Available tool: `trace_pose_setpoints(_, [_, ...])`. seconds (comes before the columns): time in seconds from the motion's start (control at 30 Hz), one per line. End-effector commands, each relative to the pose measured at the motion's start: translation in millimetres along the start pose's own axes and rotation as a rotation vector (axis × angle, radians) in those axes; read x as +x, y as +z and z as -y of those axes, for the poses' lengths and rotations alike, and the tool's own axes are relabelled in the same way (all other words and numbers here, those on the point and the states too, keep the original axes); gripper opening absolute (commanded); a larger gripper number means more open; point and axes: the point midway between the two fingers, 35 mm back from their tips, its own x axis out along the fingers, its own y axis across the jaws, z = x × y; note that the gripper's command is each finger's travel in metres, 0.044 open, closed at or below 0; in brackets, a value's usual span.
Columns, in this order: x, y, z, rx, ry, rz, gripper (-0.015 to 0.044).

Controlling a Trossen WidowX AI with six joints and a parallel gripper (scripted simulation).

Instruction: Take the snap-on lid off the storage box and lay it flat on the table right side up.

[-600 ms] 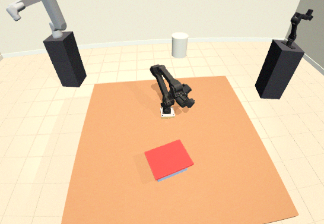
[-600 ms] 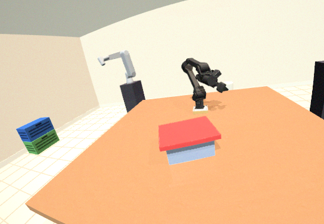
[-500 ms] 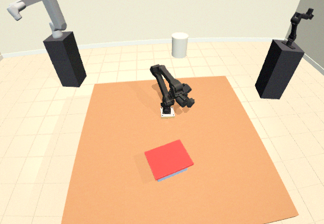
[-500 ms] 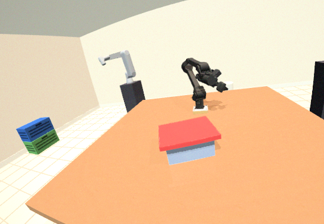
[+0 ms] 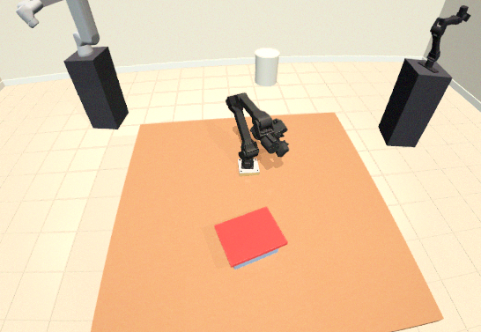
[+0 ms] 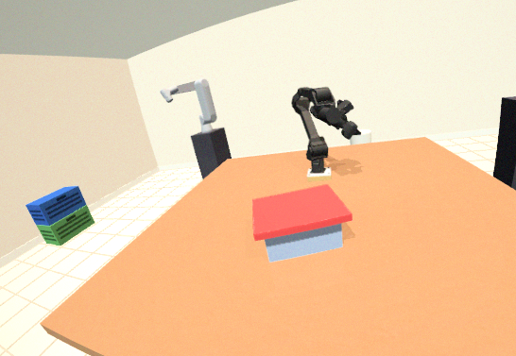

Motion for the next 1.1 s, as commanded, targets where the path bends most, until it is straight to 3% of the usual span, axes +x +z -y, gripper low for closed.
trace_pose_setpoints(0.0, [-14.8,-3.6,39.4,0.262,-0.146,-0.005,0.0235])
trace_pose_setpoints(0.17, [-37.8,-9.3,78.7,0.541,-0.309,0.04,0.0235])
trace_pose_setpoints(0.33, [-85.4,-27.1,128.9,0.936,-0.555,0.162,0.0235])
trace_pose_setpoints(0.5, [-113.0,-38.8,149.2,1.128,-0.668,0.257,0.0235])
trace_pose_setpoints(0.83, [-184.6,-72.4,184.6,1.572,-0.883,0.591,0.0235])
trace_pose_setpoints(1.07, [-245.1,-104.9,196.1,1.864,-1.005,0.937,0.0235])
